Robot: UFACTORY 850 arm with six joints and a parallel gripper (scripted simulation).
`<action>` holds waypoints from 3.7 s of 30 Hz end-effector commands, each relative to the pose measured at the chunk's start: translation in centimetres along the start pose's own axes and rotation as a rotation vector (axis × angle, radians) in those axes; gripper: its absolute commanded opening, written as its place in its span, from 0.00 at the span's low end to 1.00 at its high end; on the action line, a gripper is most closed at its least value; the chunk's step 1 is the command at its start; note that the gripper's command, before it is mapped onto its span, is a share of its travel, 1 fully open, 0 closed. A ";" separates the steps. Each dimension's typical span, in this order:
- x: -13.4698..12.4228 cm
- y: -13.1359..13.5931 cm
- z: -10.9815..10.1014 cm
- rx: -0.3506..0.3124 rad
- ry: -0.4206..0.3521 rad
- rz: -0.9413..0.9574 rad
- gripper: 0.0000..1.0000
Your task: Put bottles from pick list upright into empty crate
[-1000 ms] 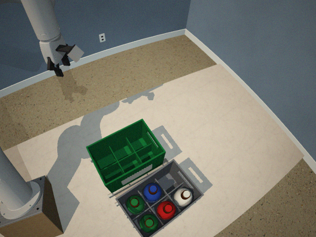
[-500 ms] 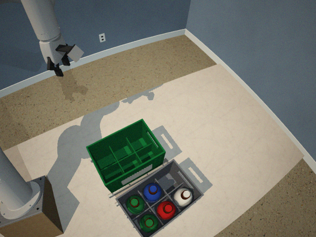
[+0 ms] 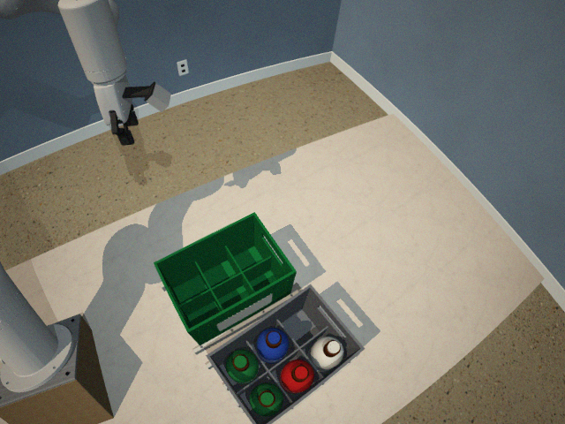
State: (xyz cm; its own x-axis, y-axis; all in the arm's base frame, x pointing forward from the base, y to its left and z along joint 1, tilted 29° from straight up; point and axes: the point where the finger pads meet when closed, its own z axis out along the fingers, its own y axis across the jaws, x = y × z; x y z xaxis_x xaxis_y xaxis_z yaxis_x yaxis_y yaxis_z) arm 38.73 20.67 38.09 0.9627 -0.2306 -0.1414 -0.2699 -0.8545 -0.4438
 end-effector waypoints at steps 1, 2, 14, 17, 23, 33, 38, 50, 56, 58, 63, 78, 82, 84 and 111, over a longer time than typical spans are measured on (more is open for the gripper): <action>2.0 -0.1 1.7 0.012 -0.002 -0.157 0.65; 2.4 0.0 2.0 0.012 -0.001 -0.185 0.65; 6.1 0.1 5.4 0.009 0.001 -0.488 0.65; 7.2 0.1 6.4 0.007 0.002 -0.572 0.65; 9.4 0.2 8.4 0.003 0.002 -0.738 0.65; 11.2 0.2 10.1 0.001 0.002 -0.989 0.65; 11.2 0.2 10.1 0.000 0.001 -1.132 0.65; 11.2 0.2 10.1 0.000 0.000 -1.449 0.65; 11.2 0.2 10.1 -0.001 -0.001 -1.623 0.65; 11.2 0.2 10.1 -0.002 -0.001 -1.652 0.65; 11.2 0.2 10.1 0.003 0.002 -1.795 0.65; 11.2 0.2 10.1 0.013 0.011 -1.896 0.65; 11.2 0.2 10.1 0.013 0.011 -1.896 0.65; 11.2 0.2 10.1 0.013 0.011 -1.895 0.65; 11.2 0.2 10.1 0.013 0.011 -1.895 0.65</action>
State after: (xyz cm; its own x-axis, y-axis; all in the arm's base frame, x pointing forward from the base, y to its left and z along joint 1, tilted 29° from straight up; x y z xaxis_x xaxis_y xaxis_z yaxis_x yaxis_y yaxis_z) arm 49.23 22.56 27.40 -0.0503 0.8768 0.4782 0.9985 0.0538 0.0064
